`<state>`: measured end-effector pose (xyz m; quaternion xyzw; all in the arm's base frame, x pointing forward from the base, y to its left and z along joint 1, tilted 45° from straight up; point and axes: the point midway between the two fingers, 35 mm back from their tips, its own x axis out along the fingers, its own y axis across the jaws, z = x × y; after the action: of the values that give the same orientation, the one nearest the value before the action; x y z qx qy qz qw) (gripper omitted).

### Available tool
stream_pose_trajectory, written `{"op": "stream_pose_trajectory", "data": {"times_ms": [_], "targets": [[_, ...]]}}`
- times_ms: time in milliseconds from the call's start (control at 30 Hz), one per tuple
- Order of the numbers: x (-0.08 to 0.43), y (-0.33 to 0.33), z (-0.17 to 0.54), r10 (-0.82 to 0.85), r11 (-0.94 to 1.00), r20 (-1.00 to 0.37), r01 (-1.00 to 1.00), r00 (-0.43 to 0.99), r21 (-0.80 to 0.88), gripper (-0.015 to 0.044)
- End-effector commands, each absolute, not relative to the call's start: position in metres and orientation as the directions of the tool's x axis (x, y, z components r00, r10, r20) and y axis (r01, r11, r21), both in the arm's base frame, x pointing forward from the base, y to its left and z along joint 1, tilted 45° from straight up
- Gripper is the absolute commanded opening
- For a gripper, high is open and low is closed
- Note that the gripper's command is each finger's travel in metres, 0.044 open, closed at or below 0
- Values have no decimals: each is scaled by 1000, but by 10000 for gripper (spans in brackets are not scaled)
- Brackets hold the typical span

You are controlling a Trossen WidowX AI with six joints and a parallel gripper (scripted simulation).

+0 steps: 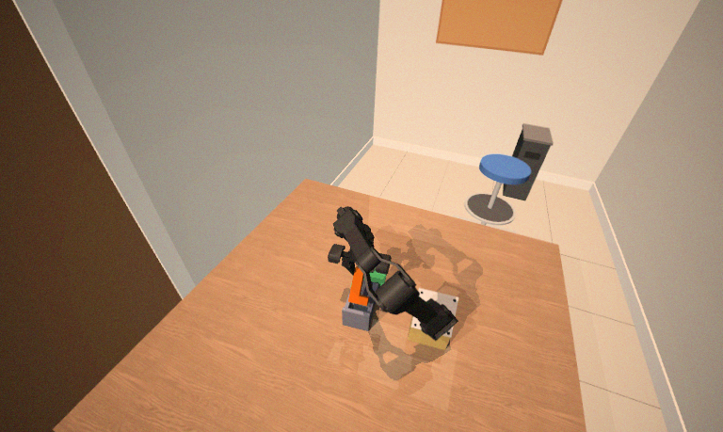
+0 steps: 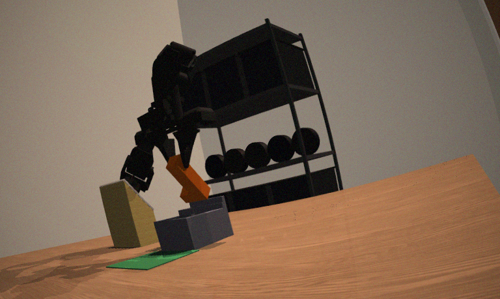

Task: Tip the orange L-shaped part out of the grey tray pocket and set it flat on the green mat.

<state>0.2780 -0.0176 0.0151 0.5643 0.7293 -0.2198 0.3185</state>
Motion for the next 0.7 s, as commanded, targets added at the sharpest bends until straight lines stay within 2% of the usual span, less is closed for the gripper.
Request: {"op": "stream_pose_trajectory", "data": {"times_ms": [0, 667], "targets": [[280, -26, 4, 682, 269, -713, 963, -165, 35, 0], [292, -94, -65, 678, 269, -717, 962, -163, 36, 0]]}}
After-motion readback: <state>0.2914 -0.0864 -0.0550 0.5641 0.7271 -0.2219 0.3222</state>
